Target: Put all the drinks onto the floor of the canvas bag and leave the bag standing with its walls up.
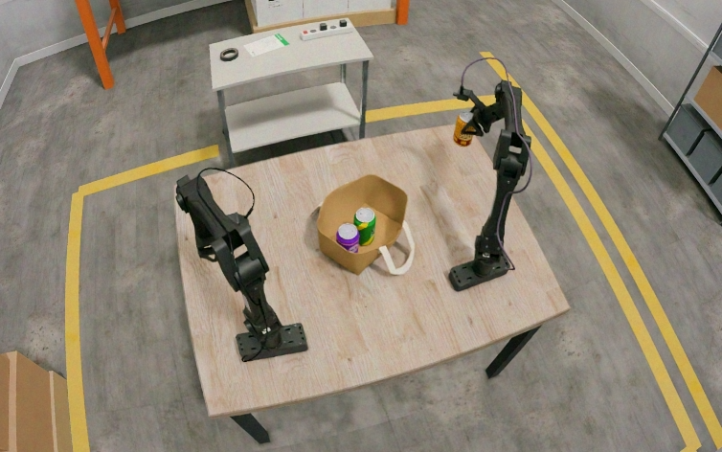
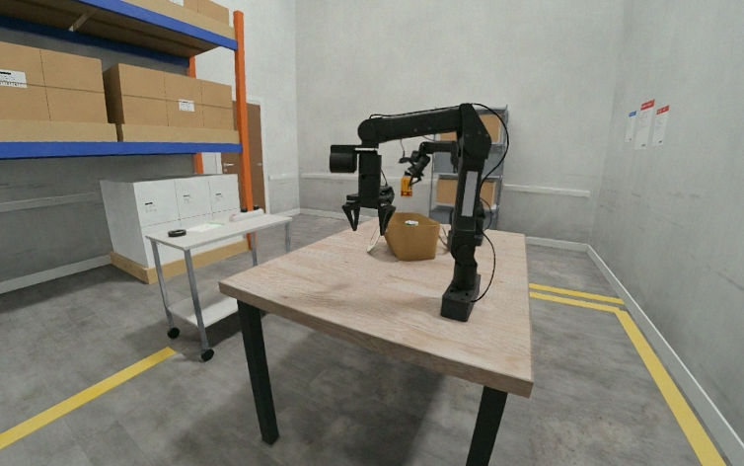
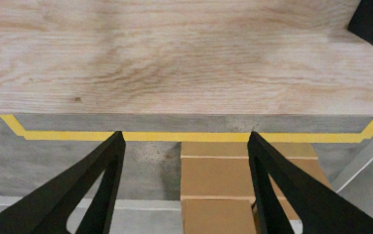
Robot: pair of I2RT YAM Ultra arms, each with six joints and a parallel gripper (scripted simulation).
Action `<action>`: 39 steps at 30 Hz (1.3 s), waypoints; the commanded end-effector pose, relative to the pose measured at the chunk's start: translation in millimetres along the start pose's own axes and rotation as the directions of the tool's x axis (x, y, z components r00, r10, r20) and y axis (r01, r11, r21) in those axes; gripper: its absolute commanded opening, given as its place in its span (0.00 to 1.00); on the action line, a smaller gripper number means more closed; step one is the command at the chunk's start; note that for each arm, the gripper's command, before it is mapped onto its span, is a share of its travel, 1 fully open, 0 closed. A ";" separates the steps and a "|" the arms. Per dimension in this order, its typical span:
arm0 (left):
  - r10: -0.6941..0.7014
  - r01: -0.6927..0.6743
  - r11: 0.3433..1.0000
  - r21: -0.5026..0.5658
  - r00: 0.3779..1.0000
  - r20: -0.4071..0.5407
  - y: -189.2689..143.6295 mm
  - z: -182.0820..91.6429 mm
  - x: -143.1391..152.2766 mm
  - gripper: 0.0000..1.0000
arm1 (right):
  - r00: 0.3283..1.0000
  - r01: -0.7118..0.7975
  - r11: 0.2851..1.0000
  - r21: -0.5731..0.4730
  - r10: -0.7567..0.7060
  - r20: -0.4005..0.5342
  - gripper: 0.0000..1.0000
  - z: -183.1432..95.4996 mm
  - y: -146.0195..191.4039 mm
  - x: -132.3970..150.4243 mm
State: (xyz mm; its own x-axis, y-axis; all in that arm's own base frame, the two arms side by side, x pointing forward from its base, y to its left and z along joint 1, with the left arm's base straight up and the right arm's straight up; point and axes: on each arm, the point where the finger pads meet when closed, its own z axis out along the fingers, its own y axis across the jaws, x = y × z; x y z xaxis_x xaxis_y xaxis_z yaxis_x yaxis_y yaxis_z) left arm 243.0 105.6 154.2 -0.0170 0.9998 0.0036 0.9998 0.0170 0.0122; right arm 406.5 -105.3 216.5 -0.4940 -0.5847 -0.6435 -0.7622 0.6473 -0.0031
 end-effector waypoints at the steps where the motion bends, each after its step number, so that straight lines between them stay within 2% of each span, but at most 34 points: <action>1: 0.000 0.000 1.000 0.007 1.000 0.008 -2.4 -1.8 -4.1 0.86 | 0.995 0.056 0.996 0.066 -0.061 0.076 0.70 -25.5 4.8 -27.7; 3: 0.000 0.000 1.000 0.007 1.000 0.008 -2.4 -1.8 -4.1 0.86 | 0.996 0.046 0.998 0.051 -0.050 0.075 0.70 -14.6 11.9 -29.7; 11: 0.000 0.000 1.000 0.007 1.000 0.008 -2.4 -1.8 -4.1 0.86 | 0.995 0.060 0.997 0.050 -0.064 0.078 0.70 -13.4 27.6 -40.6; 25: 0.000 0.000 1.000 0.007 1.000 0.008 -2.4 -1.8 -4.1 0.86 | 0.996 0.045 0.997 0.064 -0.049 0.077 0.70 4.2 61.3 -56.0; 36: 0.000 0.000 1.000 0.007 1.000 0.008 -2.4 -1.8 -4.1 0.86 | 0.995 0.048 0.997 0.065 -0.053 0.083 0.70 12.3 83.9 -67.8; 39: 0.000 0.000 1.000 0.007 1.000 0.008 -2.4 -1.8 -4.1 0.86 | 0.992 0.078 0.994 0.081 -0.085 0.092 0.70 3.3 80.5 -75.2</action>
State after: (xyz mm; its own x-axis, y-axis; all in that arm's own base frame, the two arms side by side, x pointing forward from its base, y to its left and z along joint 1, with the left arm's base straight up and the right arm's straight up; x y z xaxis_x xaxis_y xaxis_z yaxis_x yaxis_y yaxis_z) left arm 243.0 105.6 154.2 -0.0170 0.9998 0.0036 0.9998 0.0170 0.0121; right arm 376.8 -12.7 219.0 -0.4872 -0.5927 -0.6414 -0.7688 0.6394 -0.0069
